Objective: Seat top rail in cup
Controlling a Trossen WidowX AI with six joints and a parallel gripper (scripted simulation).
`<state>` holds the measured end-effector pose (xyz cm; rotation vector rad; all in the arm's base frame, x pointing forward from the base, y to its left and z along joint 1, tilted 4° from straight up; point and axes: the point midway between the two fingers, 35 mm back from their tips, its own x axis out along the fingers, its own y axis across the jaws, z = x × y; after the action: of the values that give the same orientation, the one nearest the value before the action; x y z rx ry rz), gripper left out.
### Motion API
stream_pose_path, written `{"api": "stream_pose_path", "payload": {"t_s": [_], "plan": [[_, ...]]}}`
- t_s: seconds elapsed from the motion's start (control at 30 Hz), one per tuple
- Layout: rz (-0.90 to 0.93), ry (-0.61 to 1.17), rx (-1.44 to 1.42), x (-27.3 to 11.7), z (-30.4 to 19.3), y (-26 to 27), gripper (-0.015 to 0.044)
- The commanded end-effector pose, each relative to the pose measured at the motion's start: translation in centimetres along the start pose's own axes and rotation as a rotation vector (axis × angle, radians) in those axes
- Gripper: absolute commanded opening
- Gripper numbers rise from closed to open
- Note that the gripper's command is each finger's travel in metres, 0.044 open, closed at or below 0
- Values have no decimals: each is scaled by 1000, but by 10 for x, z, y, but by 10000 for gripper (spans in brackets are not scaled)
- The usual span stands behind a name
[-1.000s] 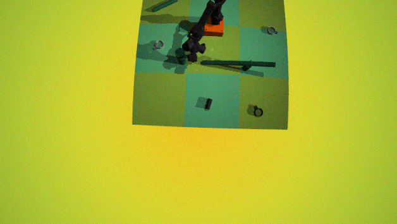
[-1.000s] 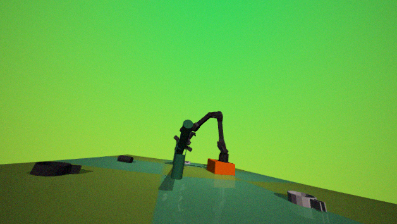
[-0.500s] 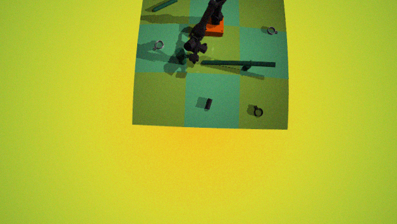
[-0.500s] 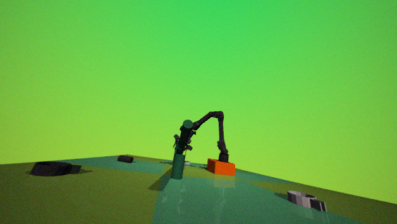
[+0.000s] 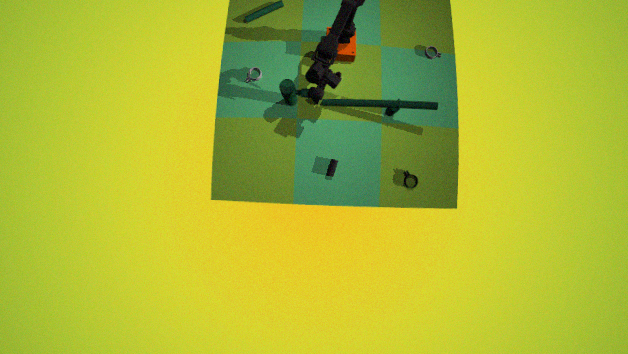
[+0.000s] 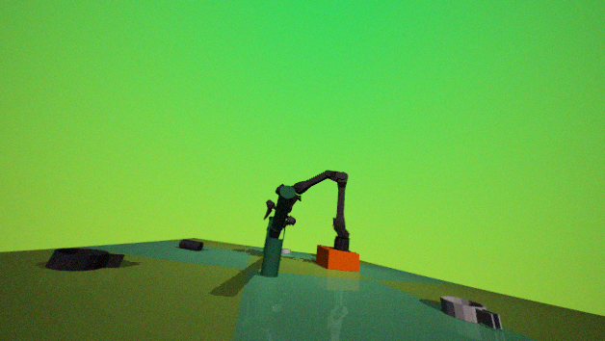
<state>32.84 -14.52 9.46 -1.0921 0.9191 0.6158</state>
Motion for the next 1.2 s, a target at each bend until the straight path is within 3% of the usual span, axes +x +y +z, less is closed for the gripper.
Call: {"api": "stream_pose_path", "payload": {"t_s": [0.0,0.33,0.47,1.17], "plan": [[-4,-5,311,-19,29,-8,440],[14,-19,1117,-68,94,-7,440],[19,-21,1291,-80,107,-4,440],[33,-9,1268,-79,110,-3,440]]}}
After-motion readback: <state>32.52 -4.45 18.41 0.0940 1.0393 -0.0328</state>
